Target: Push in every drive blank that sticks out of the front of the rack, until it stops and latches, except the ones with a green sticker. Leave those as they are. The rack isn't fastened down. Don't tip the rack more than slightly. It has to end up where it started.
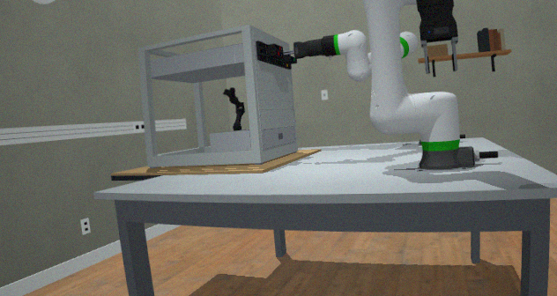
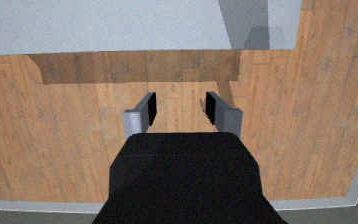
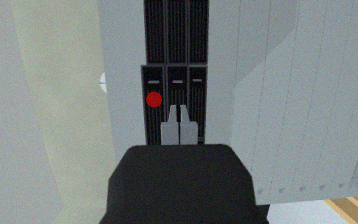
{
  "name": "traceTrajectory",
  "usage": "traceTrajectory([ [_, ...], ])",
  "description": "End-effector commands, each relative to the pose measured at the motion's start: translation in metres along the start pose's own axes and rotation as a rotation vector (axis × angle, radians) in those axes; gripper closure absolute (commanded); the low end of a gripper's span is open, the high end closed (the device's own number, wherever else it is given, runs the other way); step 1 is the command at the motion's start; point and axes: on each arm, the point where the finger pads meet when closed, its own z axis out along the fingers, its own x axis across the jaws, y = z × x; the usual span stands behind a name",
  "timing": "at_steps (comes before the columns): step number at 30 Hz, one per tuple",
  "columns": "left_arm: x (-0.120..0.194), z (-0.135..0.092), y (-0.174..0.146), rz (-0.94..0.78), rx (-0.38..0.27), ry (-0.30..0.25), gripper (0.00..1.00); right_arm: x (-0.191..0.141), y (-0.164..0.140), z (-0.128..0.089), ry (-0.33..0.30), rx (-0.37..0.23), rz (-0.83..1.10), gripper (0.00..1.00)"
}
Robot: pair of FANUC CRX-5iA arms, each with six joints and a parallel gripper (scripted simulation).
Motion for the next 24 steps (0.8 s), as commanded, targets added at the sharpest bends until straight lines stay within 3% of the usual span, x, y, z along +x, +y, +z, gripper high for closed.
traceTrajectory([
  [1, -0.0001, -0.0009, 0.0002, 0.000, -0.002, 0.000, 0.00, -0.0020, 0.0005, 0.0126, -0.002, 0.000, 0.002, 1.00],
  [24, -0.0001, -0.0009, 0.0002, 0.000, -0.002, 0.000, 0.00, -0.0020, 0.0005, 0.0147, -0.002, 0.000, 0.002, 1.00],
])
